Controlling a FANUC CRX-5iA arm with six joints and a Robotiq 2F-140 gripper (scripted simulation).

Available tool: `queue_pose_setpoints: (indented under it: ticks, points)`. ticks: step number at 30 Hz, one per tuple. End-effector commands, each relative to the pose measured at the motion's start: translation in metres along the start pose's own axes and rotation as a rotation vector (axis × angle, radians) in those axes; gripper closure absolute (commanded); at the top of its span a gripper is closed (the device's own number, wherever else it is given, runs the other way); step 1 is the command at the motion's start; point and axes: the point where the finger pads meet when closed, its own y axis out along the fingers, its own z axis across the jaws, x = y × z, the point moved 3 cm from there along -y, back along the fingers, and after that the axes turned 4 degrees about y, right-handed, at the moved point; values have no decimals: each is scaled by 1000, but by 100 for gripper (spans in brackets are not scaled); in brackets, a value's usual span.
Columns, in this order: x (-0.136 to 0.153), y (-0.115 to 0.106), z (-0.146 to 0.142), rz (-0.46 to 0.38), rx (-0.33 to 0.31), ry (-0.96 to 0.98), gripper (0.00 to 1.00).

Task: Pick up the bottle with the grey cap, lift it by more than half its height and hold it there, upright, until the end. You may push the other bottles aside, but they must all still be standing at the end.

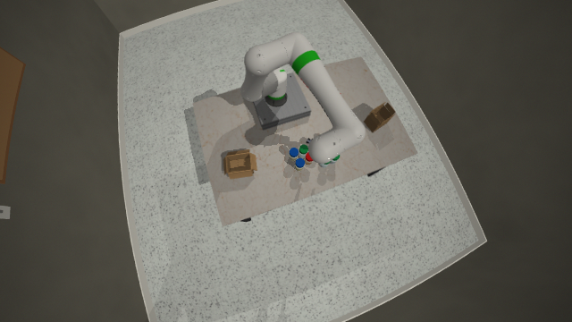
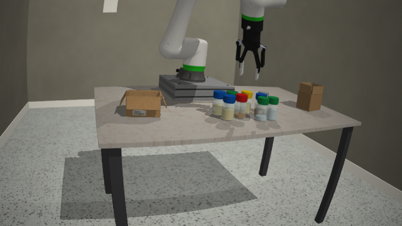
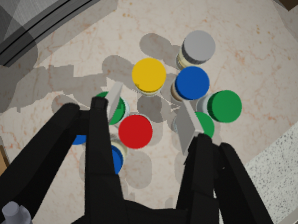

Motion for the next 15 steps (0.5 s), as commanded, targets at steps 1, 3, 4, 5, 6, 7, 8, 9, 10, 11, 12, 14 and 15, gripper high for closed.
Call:
queue_pose_setpoints:
  ticks: [1,3,4,5,6,7,8,9,10,11,12,14,15]
  points:
    - [-8,2,6,1,3,1,49]
    - [-1,-1,1,-1,1,0,49]
    - [-2,0,1,-1,2,0,49]
    - [-2,0,2,0,2,0,49]
    - [-3,0,2,0,2,0,49]
    - [-4,1,3,0,2,0,49]
    - [-5,1,4,1,2,0,49]
    - [-6,1,4,1,2,0,49]
    - [-7,1,5,1,3,0,49]
    - [-8,2,6,2,3,1,49]
    - [-8,2,6,2,3,1,49]
    - [-8,2,6,2,3,1,49]
    - [-8,2,6,2,3,1,49]
